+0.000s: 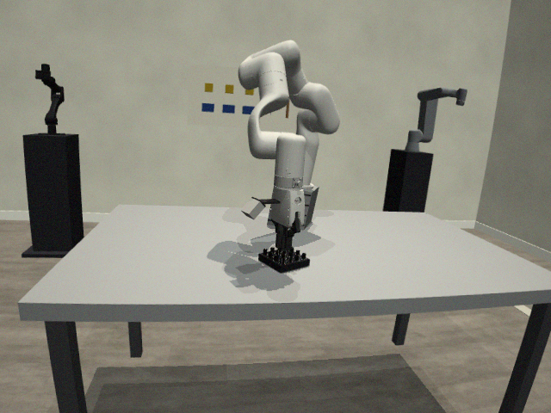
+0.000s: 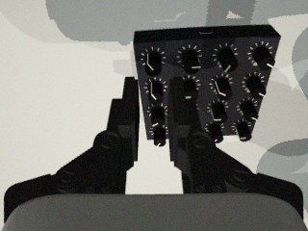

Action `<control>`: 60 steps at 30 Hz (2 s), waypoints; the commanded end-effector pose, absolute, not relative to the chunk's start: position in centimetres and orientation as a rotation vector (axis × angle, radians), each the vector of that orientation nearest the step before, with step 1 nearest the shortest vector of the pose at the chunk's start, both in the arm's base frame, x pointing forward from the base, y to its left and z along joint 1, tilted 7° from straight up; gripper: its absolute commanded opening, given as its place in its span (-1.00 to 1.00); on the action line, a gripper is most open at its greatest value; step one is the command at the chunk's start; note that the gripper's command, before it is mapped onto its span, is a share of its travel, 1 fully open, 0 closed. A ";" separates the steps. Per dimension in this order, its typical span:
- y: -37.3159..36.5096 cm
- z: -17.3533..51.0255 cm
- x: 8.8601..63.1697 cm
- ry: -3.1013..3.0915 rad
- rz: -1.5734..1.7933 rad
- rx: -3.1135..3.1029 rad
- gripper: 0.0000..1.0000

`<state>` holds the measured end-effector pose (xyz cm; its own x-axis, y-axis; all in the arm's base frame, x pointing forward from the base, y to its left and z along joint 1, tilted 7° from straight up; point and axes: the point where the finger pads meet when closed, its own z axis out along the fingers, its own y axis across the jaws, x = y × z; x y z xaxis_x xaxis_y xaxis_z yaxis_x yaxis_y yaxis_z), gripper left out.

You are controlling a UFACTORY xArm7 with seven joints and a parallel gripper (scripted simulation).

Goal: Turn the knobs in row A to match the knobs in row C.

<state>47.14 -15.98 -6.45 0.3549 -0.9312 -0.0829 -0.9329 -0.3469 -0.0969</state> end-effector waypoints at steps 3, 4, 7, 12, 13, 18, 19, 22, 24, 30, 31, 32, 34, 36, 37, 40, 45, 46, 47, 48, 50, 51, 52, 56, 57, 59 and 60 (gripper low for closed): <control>-16.0 -6.2 47.3 1.967 0.032 -2.287 -0.61; -16.0 -6.2 47.3 1.967 0.032 -2.287 -0.61; -16.0 -6.1 47.3 2.077 0.042 -2.189 -0.61; -16.0 -6.0 47.3 2.250 0.058 -2.014 -0.61; -16.0 -6.0 47.3 2.283 0.061 -1.977 -0.61; -16.0 -5.9 47.2 2.439 0.076 -1.787 -0.61; -16.0 -5.9 47.2 2.468 0.080 -1.747 -0.61; -16.0 -5.9 47.2 2.497 0.083 -1.707 -0.61; -16.0 -5.8 47.2 2.595 0.093 -1.561 -0.61; -16.0 -5.7 47.2 2.733 0.109 -1.316 -0.61; -16.0 -5.7 47.2 2.756 0.112 -1.271 -0.61; -16.0 -5.7 47.2 2.777 0.115 -1.227 -0.61; -16.0 -5.6 47.2 2.818 0.120 -1.136 -0.61; -16.0 -5.6 47.2 2.856 0.125 -1.044 -0.61; -16.0 -5.6 47.2 2.874 0.128 -0.998 -0.61; -16.0 -5.5 47.2 2.914 0.134 -0.884 -0.61; -16.1 -5.4 47.2 2.982 0.145 -0.650 -0.61; -16.1 -5.4 47.2 2.993 0.147 -0.601 -0.61; -16.1 -5.4 47.2 3.004 0.149 -0.552 -0.61; -16.1 -5.3 47.2 3.014 0.151 -0.503 -0.61; -16.1 -5.3 47.2 3.032 0.156 -0.405 -0.61; -16.1 -5.3 47.2 3.040 0.158 -0.355 -0.61; -16.1 -5.3 47.2 3.047 0.160 -0.306 -0.61; -16.1 -5.2 47.2 3.059 0.163 -0.206 -0.61; -16.1 -5.2 47.2 3.068 0.167 -0.088 -0.61; -16.1 -5.1 47.2 3.073 0.171 0.012 -0.61; -16.1 -5.1 47.2 3.074 0.172 0.059 -0.61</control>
<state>47.02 -16.00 -5.32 -0.9941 -0.0804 -0.0733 -0.0886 0.9893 0.1163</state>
